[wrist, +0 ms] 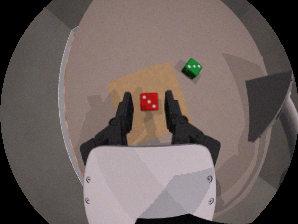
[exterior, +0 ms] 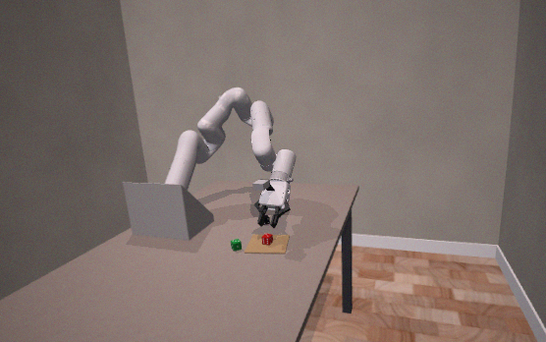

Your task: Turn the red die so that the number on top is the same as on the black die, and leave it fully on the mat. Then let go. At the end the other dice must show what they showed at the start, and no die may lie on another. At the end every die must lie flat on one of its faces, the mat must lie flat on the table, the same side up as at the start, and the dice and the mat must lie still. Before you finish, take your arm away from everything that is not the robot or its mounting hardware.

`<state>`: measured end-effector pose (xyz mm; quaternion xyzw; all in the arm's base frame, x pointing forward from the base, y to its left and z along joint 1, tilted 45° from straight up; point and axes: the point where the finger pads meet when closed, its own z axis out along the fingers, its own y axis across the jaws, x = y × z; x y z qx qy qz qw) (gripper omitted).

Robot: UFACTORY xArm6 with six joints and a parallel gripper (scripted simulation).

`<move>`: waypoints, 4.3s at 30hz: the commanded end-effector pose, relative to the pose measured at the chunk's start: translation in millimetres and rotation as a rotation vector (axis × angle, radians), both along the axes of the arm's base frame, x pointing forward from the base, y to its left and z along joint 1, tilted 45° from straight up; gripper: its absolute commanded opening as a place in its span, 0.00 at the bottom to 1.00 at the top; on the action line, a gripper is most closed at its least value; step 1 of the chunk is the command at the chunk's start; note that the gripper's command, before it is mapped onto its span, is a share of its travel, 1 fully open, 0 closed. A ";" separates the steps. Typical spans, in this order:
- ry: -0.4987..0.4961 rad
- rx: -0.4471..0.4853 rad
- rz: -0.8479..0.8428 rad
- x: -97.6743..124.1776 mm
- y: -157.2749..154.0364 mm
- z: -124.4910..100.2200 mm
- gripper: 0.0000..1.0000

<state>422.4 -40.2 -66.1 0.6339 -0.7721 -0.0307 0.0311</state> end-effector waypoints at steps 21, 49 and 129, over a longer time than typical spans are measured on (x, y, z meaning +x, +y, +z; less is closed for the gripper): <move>-0.003 -0.001 -0.002 4.6 27.4 -27.8 0.47; -0.003 -0.001 -0.002 5.6 36.3 -36.9 0.47; -0.003 -0.001 -0.002 2.9 12.4 -12.6 0.27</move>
